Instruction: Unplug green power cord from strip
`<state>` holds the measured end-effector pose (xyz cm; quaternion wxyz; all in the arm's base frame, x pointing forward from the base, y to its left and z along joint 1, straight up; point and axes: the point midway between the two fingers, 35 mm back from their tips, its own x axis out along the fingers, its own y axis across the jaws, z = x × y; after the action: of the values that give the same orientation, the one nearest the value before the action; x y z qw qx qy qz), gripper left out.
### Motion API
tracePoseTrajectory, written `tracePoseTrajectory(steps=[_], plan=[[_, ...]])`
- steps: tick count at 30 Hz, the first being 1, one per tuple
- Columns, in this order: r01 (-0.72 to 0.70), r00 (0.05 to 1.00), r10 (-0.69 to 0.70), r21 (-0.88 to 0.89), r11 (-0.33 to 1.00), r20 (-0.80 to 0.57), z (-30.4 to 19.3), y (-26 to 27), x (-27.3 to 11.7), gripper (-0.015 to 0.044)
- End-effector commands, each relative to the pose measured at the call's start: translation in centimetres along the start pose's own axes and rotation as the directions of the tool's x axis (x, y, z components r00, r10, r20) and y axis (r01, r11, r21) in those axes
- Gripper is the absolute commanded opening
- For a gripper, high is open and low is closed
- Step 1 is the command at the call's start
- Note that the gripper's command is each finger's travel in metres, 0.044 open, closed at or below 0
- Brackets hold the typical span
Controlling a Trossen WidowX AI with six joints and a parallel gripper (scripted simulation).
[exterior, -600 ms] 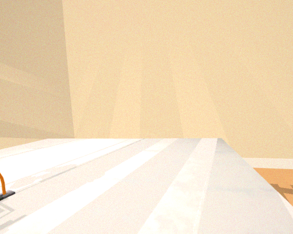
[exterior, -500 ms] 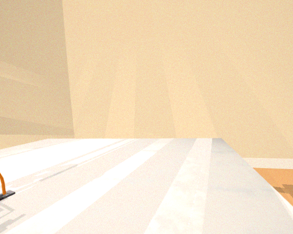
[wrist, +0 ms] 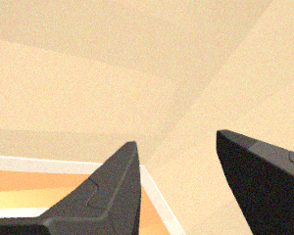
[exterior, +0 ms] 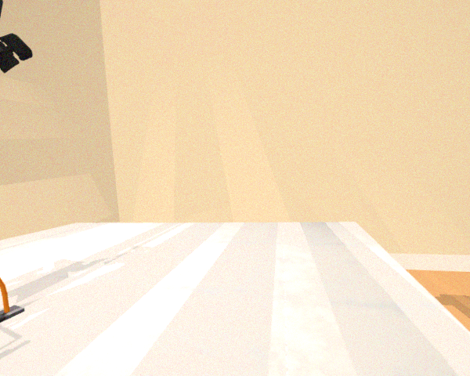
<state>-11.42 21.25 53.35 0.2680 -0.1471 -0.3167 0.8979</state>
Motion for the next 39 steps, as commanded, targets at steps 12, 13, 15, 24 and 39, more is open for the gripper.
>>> tracePoseTrajectory(steps=[12, 13, 15, 24, 39], plan=[[0.385, 0.709, -0.197, 0.136, 0.913, -0.678, -22.5, -4.5, -9.0, 0.016], [0.409, 0.672, -0.193, 0.141, 0.901, -0.715, -23.9, -4.3, -10.2, 0.016], [0.457, 0.596, -0.177, 0.15, 0.877, -0.783, -26.4, -3.7, -12.6, 0.016], [0.647, 0.261, 0.015, 0.187, 0.74, -0.965, -34.5, 2.7, -24.4, 0.016], [0.867, 0.059, 0.584, 0.332, 0.372, -0.81, -36.5, 23.7, -37.5, 0.016]])
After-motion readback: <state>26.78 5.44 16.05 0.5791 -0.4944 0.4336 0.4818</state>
